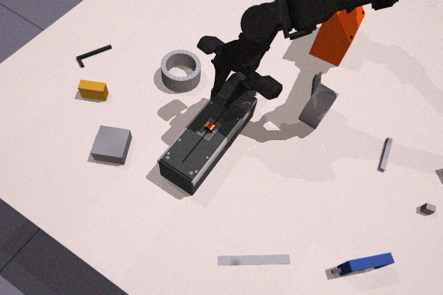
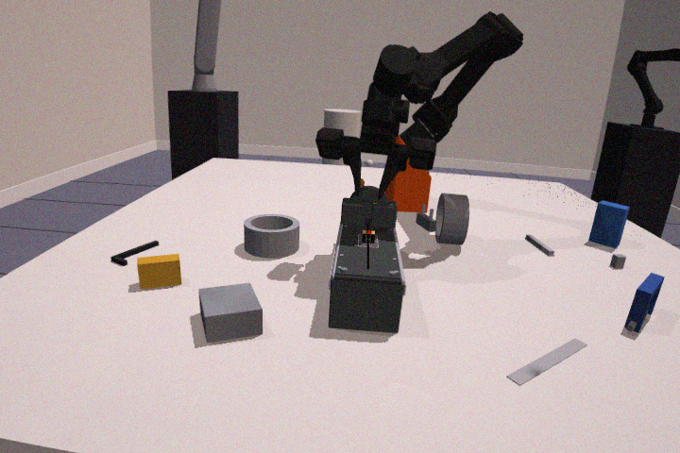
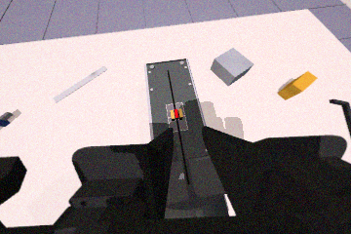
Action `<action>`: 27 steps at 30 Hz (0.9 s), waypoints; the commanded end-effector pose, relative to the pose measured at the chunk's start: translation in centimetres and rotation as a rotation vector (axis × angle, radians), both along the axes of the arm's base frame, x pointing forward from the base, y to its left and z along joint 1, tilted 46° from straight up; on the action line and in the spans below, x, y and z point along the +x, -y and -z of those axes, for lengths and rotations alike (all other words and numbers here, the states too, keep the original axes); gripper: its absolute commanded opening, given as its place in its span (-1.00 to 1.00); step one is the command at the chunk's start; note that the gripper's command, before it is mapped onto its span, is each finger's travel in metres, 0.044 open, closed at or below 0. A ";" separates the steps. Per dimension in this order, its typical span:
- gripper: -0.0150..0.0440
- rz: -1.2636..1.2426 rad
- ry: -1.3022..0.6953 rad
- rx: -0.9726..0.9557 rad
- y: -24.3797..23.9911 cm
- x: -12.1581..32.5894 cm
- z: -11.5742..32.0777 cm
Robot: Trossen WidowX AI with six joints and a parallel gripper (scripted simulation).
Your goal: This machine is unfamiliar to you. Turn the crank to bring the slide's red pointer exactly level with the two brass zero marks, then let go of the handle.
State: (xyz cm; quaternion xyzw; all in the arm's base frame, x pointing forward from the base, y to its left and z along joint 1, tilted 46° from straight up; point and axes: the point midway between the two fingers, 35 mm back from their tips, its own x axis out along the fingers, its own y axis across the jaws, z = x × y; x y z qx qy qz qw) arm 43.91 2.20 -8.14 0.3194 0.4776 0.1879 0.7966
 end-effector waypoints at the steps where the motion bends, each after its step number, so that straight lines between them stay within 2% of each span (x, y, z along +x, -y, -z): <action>1: 0.40 0.000 0.000 -0.001 0.0 0.0 0.0; 7: 0.93 0.000 0.000 -0.001 0.0 0.0 0.0; 9: 1.00 0.000 0.000 -0.001 0.0 0.0 0.0; 25: -0.42 0.000 0.000 -0.001 0.0 0.0 0.0; 27: -0.49 0.000 0.000 -0.001 0.0 0.0 0.0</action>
